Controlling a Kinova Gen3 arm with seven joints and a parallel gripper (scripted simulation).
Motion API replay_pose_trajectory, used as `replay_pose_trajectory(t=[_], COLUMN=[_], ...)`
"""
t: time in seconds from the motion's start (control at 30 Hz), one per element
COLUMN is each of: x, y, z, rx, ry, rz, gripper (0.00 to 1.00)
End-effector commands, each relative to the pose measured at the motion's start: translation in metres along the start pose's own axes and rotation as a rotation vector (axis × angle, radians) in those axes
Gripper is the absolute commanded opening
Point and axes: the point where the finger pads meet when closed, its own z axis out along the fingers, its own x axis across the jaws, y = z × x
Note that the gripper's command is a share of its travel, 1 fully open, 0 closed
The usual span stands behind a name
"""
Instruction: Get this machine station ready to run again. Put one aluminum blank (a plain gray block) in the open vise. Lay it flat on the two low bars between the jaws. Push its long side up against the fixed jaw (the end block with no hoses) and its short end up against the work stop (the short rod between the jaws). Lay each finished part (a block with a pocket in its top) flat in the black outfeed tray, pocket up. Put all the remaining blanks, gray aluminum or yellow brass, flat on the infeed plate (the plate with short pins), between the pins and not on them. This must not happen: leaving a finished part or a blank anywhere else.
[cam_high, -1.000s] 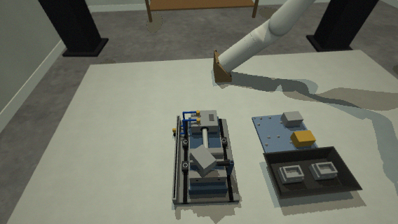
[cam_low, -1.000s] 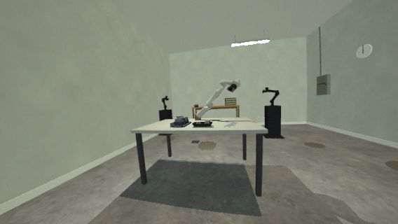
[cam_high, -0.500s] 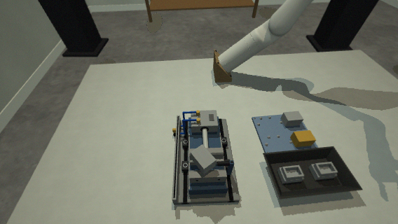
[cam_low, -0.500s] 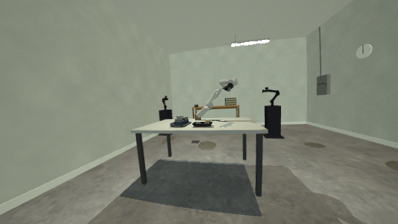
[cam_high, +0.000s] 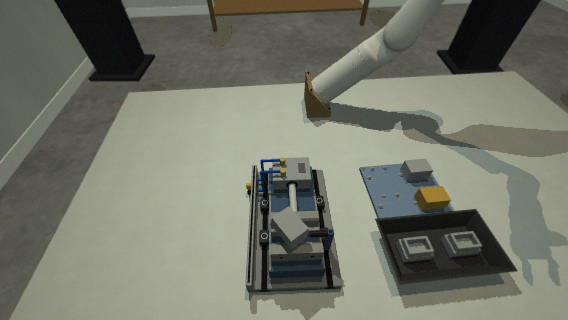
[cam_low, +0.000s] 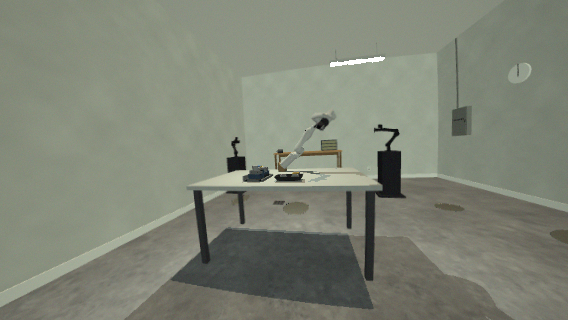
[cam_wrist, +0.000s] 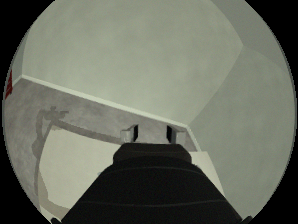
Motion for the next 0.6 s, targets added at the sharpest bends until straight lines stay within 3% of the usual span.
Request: replay_pose_trajectory(t=[0.0,0.17,0.2,0.43,0.47,0.57], x=[0.014,0.014,0.035,0.035,0.055,0.055], y=[0.002,0.002,0.013,0.013,0.026,0.026], z=[0.001,0.001,0.010,0.010,0.019,0.019], rx=[-0.013,-0.013,-0.054,-0.054,-0.097,-0.097], ry=[0.000,0.000,-0.005,-0.005,-0.013,-0.013], rz=[0.012,0.012,0.017,0.017,0.022,0.022], gripper=[1.00,1.00,1.00,1.00,1.00,1.00])
